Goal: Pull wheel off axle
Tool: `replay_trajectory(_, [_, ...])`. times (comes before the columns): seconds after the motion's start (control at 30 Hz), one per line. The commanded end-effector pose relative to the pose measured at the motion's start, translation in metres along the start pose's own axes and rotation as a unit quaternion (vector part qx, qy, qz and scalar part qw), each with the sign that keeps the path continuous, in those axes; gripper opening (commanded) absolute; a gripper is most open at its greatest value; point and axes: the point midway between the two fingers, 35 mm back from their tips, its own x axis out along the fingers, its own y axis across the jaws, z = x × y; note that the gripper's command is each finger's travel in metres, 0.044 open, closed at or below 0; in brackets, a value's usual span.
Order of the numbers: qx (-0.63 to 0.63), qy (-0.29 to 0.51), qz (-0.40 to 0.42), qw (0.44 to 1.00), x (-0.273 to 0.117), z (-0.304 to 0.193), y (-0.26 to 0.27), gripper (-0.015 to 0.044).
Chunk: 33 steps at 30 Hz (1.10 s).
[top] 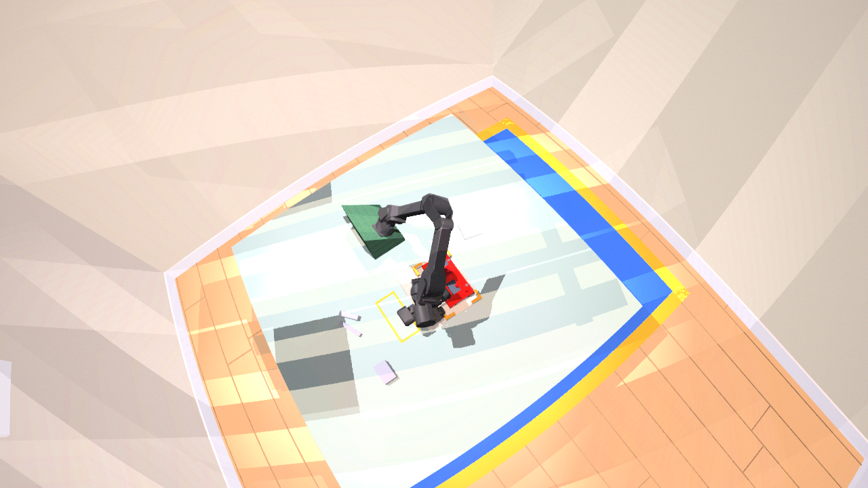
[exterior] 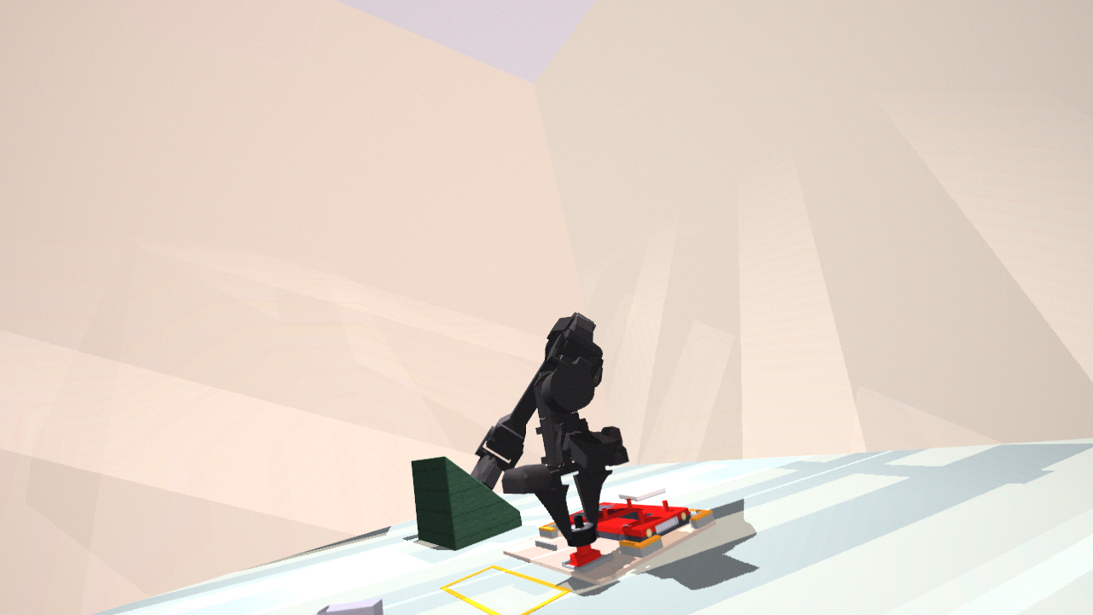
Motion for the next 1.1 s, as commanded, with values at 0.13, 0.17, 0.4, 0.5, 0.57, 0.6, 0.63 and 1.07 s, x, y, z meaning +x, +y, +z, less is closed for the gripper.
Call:
replay_trajectory(0.13, [-0.001,0.000,0.000,1.000,-0.003,0.001,0.000,0.0000])
replay_trajectory(0.17, [-0.001,0.000,0.000,1.000,-0.004,0.001,0.000,0.0000])
replay_trajectory(0.4, [-0.001,0.000,0.000,1.000,-0.006,0.001,0.000,0.0000])
replay_trajectory(0.5, [-0.001,0.000,0.000,1.000,-0.007,0.001,0.000,0.0000])
replay_trajectory(0.57, [-0.001,0.000,0.000,1.000,-0.008,0.001,0.000,0.0000])
replay_trajectory(0.6, [-0.001,0.000,0.000,1.000,-0.008,0.001,0.000,0.0000])
replay_trajectory(0.63, [-0.001,0.000,0.000,1.000,-0.008,0.001,0.000,0.0000])
replay_trajectory(1.07, [0.000,0.001,0.000,1.000,-0.013,0.001,0.000,0.0000])
